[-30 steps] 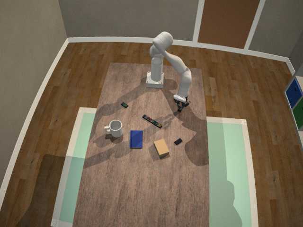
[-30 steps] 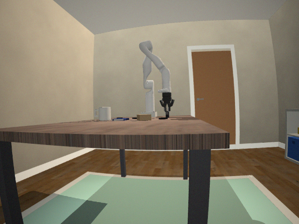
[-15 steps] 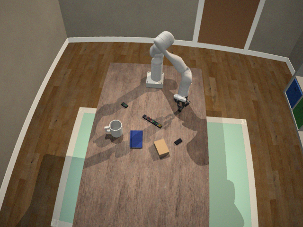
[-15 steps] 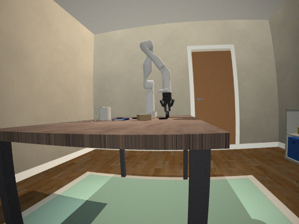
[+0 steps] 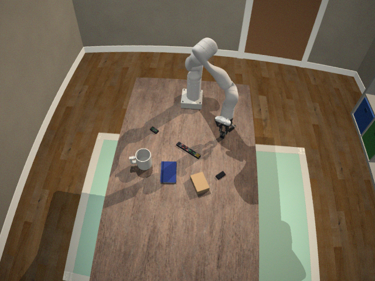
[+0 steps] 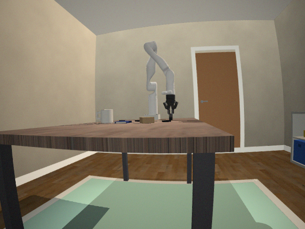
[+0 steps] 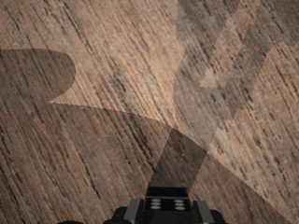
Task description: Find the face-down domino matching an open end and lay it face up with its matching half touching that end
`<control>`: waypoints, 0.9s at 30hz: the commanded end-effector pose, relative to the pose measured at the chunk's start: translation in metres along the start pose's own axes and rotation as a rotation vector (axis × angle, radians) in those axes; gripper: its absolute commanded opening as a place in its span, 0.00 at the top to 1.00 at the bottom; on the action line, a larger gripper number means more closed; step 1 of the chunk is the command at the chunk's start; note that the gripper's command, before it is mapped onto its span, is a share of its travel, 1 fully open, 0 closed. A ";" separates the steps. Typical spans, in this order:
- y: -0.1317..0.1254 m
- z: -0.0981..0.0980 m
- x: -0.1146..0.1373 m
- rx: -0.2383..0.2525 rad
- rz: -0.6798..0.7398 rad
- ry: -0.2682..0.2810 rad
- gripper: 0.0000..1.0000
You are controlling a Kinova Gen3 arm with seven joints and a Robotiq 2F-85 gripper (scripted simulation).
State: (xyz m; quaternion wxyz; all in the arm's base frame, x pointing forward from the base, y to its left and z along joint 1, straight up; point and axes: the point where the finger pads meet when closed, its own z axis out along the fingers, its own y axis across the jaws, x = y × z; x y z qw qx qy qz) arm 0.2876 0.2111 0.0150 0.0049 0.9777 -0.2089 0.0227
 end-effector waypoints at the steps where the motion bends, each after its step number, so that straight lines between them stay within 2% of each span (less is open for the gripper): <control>1: 0.000 0.000 0.000 0.001 0.000 0.006 0.66; 27: 0.000 -0.001 -0.004 0.001 0.000 0.058 0.66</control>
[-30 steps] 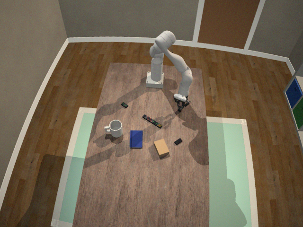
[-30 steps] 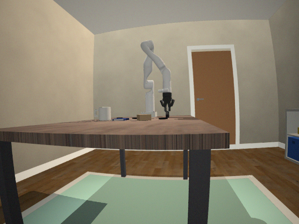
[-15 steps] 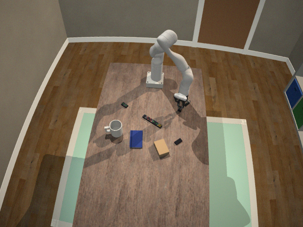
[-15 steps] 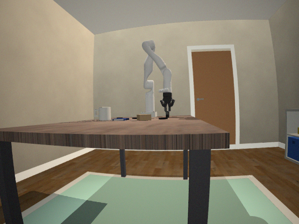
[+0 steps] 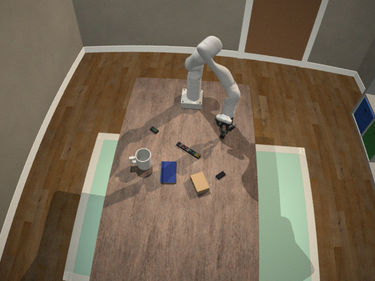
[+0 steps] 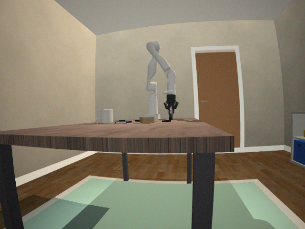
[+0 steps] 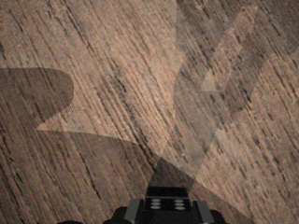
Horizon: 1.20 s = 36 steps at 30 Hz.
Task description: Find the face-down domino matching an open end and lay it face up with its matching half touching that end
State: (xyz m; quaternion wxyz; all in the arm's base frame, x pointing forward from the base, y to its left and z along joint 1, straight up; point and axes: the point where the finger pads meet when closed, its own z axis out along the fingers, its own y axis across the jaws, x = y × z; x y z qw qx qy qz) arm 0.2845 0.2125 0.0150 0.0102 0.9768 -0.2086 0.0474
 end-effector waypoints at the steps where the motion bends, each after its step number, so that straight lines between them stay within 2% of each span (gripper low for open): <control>1: 0.000 0.000 0.000 0.001 0.000 0.010 0.66; 36: 0.000 0.000 -0.011 0.001 0.000 0.079 0.66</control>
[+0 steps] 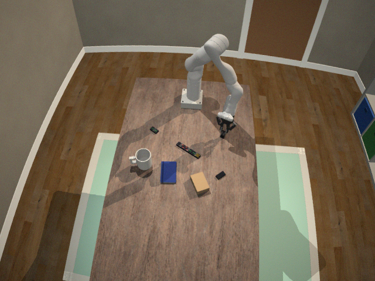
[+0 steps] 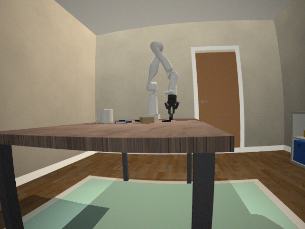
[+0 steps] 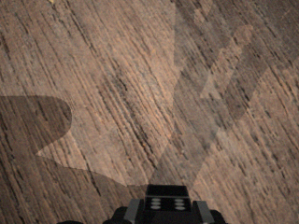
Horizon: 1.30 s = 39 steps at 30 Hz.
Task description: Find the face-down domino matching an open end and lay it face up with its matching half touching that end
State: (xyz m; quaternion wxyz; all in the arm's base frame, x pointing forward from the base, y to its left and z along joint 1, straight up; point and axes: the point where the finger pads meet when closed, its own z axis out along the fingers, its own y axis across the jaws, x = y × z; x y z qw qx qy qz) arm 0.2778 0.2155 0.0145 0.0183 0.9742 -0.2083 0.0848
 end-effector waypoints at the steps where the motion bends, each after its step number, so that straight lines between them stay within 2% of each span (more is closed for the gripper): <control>1: 0.000 0.000 -0.003 0.002 0.000 0.002 0.66; 39: 0.000 0.011 -0.035 0.002 0.000 0.002 0.66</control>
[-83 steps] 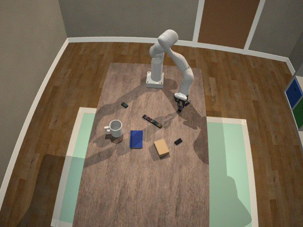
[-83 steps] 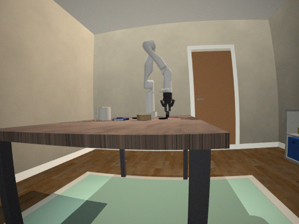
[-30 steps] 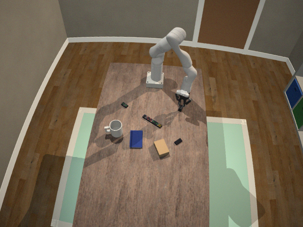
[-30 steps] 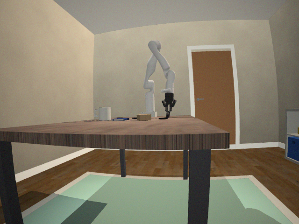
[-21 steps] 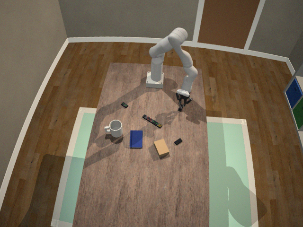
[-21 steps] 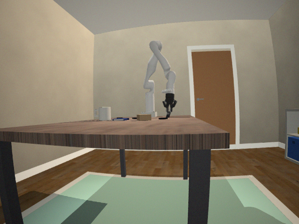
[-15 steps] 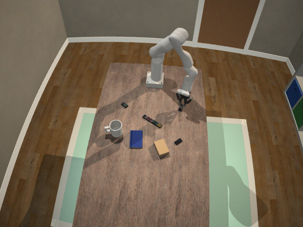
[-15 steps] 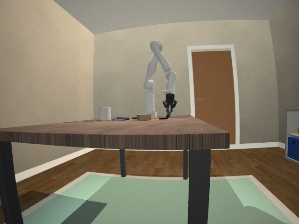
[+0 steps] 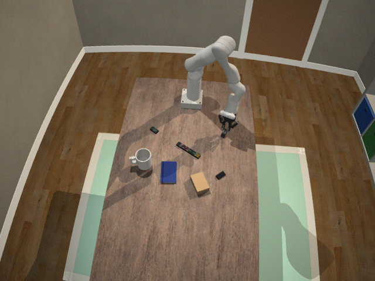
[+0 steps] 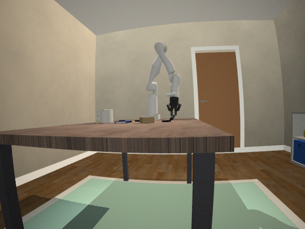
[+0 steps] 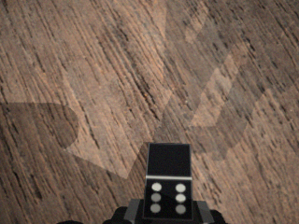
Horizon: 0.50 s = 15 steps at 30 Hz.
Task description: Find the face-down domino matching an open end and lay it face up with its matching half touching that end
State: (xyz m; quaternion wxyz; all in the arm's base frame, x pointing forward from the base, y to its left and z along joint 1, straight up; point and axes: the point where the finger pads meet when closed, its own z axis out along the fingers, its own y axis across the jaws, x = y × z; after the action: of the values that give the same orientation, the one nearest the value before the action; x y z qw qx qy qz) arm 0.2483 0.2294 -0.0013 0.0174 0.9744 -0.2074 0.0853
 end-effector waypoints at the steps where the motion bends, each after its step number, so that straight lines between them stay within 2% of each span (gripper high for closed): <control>1: 0.000 0.002 -0.001 0.000 0.002 0.001 0.66; 15: 0.000 0.008 -0.007 0.000 0.002 0.001 0.66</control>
State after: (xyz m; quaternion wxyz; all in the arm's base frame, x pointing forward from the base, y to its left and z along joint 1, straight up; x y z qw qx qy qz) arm 0.2430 0.2319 -0.0096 0.0173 0.9743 -0.2078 0.0855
